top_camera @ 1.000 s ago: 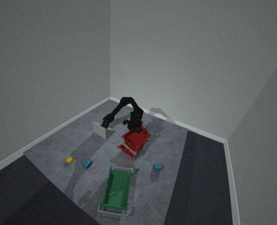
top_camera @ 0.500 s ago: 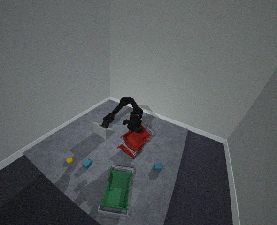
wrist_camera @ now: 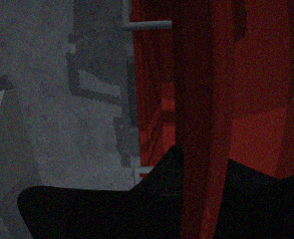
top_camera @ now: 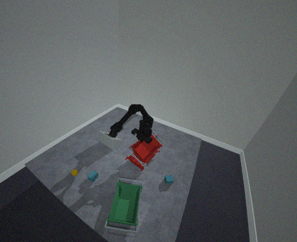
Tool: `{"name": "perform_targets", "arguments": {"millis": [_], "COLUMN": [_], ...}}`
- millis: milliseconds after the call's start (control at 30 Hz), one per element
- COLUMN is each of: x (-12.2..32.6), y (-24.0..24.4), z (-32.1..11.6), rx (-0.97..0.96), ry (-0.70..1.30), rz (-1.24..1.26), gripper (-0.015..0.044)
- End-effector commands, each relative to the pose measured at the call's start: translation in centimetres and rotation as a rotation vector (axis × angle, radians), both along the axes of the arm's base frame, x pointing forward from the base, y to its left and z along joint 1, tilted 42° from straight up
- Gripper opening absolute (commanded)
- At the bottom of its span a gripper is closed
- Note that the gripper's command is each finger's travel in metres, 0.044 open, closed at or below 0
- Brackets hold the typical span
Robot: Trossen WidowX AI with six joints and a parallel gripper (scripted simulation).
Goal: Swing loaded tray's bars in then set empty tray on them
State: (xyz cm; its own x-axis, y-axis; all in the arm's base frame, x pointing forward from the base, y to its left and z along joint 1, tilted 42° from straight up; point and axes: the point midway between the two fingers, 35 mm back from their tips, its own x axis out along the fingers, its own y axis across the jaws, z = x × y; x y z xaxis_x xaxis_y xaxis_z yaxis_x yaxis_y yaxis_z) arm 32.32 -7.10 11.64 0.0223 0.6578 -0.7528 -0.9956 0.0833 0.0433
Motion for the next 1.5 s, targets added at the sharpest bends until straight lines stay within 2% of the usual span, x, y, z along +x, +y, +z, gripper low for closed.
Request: {"name": "perform_targets", "arguments": {"millis": [0, 567, 1467], "x": [0.2, 0.2, 0.4], "y": [-0.5, -0.4, 2.2], "z": [0.4, 0.2, -2.8], "rx": [-0.001, -0.001, -0.001], "ry": [-0.015, -0.016, -0.017], "rz": [-0.018, -0.018, -0.018], "gripper": [0.0000, 0.0000, 0.0000]}}
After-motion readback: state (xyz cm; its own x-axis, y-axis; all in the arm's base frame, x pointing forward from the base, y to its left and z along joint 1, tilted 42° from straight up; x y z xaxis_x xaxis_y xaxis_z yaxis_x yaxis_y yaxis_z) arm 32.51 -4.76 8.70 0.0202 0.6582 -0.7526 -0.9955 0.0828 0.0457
